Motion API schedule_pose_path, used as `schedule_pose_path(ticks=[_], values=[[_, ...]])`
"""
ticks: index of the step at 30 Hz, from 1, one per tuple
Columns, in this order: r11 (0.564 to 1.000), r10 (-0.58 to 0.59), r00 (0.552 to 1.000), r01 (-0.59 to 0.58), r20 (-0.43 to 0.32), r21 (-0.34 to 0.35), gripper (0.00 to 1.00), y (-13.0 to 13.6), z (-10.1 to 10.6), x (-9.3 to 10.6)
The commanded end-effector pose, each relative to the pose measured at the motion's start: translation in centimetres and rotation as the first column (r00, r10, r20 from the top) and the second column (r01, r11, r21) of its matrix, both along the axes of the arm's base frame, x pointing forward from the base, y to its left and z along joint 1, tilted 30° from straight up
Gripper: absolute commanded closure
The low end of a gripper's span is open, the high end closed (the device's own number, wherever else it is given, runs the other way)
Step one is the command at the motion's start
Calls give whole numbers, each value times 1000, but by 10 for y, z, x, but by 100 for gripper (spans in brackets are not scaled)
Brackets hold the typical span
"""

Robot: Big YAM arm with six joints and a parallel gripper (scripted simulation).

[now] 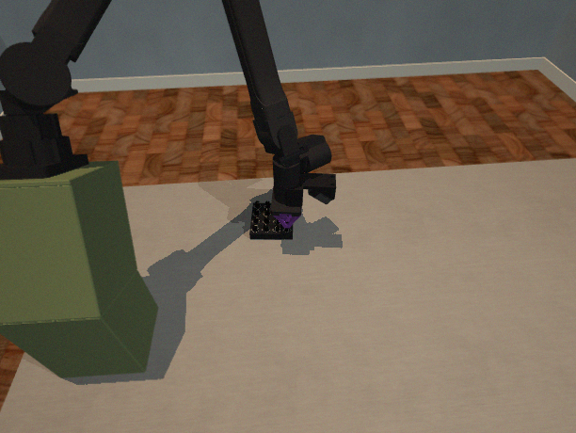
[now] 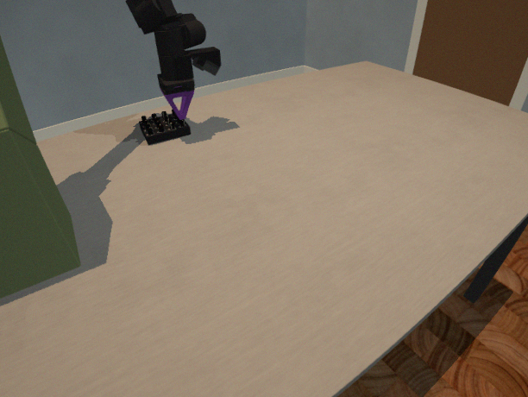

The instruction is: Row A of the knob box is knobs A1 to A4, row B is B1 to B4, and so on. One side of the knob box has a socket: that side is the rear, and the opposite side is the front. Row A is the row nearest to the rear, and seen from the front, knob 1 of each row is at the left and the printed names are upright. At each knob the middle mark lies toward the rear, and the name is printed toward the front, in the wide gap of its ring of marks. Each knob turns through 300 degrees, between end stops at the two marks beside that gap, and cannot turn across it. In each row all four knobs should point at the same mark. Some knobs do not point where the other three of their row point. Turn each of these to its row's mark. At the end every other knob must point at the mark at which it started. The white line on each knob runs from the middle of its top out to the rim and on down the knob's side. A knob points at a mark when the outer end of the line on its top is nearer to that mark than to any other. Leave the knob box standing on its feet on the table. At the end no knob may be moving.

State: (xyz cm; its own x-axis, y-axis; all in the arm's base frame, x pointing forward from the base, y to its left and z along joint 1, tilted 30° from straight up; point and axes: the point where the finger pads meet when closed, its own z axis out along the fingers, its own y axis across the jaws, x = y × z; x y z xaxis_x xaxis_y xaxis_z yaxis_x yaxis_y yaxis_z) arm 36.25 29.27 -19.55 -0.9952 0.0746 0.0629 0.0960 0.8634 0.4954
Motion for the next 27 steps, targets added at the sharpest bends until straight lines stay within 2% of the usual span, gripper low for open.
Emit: schedule_pose_path(ticks=[1, 17, 27], values=[[1000, -8, 1000, 8, 14, 6, 82, 4, 4, 5], [1000, -6, 1000, 6, 21, 10, 82, 6, 8, 2], [1000, -9, 999, 9, 34, 18, 82, 8, 14, 7]])
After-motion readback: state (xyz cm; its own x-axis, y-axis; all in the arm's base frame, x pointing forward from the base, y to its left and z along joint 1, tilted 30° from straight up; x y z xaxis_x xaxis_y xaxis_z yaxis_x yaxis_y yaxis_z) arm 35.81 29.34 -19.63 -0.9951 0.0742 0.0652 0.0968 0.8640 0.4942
